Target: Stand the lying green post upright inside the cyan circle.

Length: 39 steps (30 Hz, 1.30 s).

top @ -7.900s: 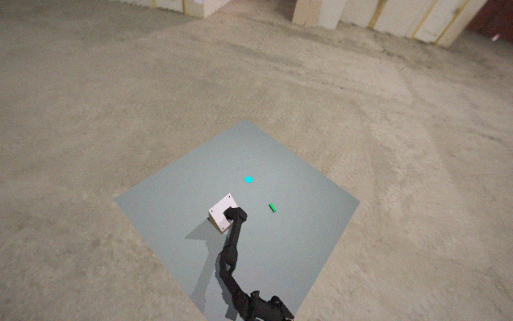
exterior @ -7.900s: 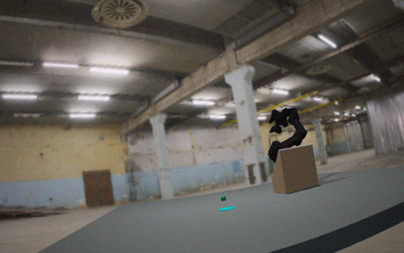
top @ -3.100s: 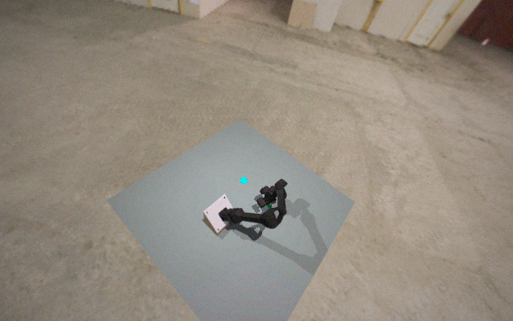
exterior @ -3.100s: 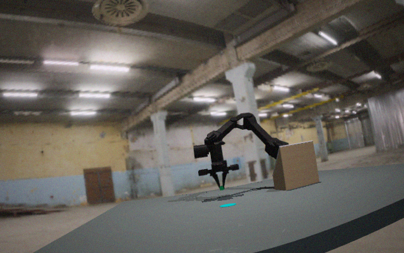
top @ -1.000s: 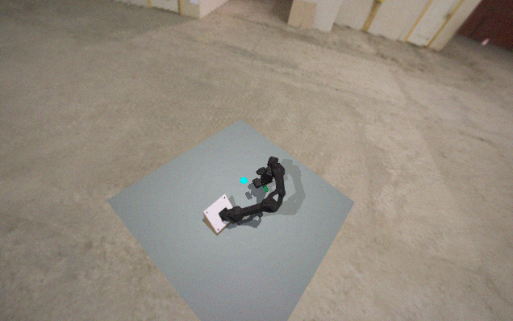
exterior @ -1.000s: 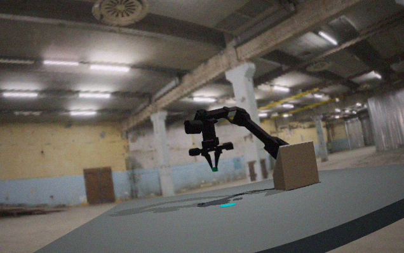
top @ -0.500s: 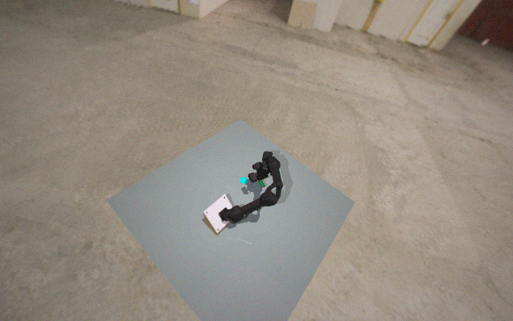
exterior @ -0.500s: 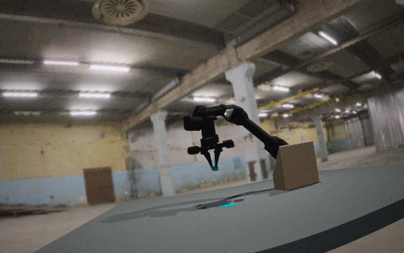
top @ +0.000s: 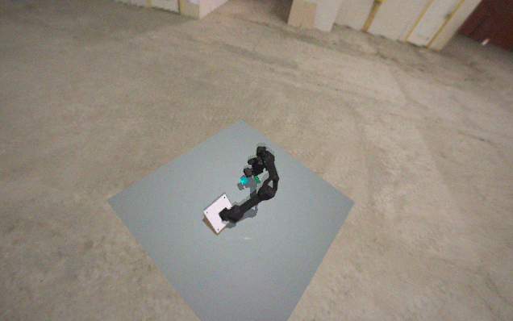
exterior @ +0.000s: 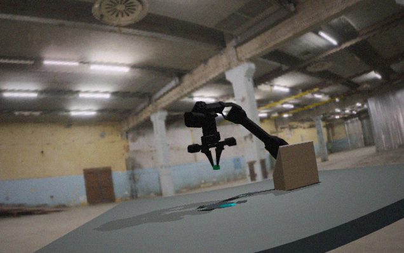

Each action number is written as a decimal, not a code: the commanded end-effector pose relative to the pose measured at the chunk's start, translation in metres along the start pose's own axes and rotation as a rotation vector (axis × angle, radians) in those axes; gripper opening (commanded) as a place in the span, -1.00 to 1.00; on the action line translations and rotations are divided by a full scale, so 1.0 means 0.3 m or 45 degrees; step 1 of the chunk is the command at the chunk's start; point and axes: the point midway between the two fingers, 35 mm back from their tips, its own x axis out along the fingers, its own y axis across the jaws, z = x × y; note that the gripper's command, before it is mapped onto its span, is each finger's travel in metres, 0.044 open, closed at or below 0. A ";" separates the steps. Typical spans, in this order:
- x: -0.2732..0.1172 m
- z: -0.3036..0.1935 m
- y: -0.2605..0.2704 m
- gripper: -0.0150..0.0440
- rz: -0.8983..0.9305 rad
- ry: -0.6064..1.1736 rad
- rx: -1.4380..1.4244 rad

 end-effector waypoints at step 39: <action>0.040 0.243 0.135 -0.42 0.075 -0.063 0.047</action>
